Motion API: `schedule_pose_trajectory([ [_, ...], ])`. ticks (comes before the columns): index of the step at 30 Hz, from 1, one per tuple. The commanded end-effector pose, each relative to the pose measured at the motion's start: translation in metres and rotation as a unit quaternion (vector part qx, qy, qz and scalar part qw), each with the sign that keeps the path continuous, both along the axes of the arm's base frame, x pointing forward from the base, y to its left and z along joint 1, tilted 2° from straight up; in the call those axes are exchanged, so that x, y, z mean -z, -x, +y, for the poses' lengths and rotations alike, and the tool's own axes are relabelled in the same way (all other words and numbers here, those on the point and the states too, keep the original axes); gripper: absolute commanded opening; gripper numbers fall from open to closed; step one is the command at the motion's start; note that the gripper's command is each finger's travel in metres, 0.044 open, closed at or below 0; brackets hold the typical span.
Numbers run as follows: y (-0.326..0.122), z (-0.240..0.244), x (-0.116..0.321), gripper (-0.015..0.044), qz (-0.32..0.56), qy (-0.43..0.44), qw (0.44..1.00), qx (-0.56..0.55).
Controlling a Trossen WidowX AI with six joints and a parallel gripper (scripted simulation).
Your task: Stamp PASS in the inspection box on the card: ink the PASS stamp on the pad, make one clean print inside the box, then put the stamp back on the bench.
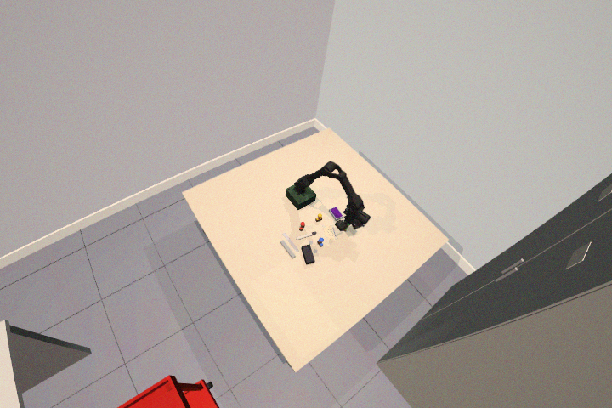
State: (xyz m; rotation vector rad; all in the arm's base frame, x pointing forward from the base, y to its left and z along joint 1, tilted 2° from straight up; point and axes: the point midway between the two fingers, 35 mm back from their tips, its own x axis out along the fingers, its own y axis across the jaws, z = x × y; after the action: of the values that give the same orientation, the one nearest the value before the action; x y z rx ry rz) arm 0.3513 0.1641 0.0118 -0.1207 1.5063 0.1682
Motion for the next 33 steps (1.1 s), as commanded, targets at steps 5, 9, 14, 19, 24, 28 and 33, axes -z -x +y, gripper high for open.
schedule_pose_trajectory([
  [5,-0.0003,0.0001,-0.0005,0.0144,-0.001,0.0,1.0,0.0],
  [9,-0.0003,0.0001,-0.0005,0.0118,-0.001,0.0,1.0,0.0],
  [14,-0.0003,0.0001,-0.0005,0.0084,-0.001,0.0,1.0,0.0],
  [19,-0.0004,0.0002,-0.0017,0.0,-0.001,0.0,1.0,0.0],
  [24,-0.0004,0.0002,-0.0041,0.0,-0.001,0.0,1.0,0.0],
  [28,-0.0005,0.0002,-0.006,0.0,0.0,0.0,1.0,0.0],
  [33,-0.0005,0.0003,-0.0084,0.0,0.0,0.0,1.0,0.0],
])
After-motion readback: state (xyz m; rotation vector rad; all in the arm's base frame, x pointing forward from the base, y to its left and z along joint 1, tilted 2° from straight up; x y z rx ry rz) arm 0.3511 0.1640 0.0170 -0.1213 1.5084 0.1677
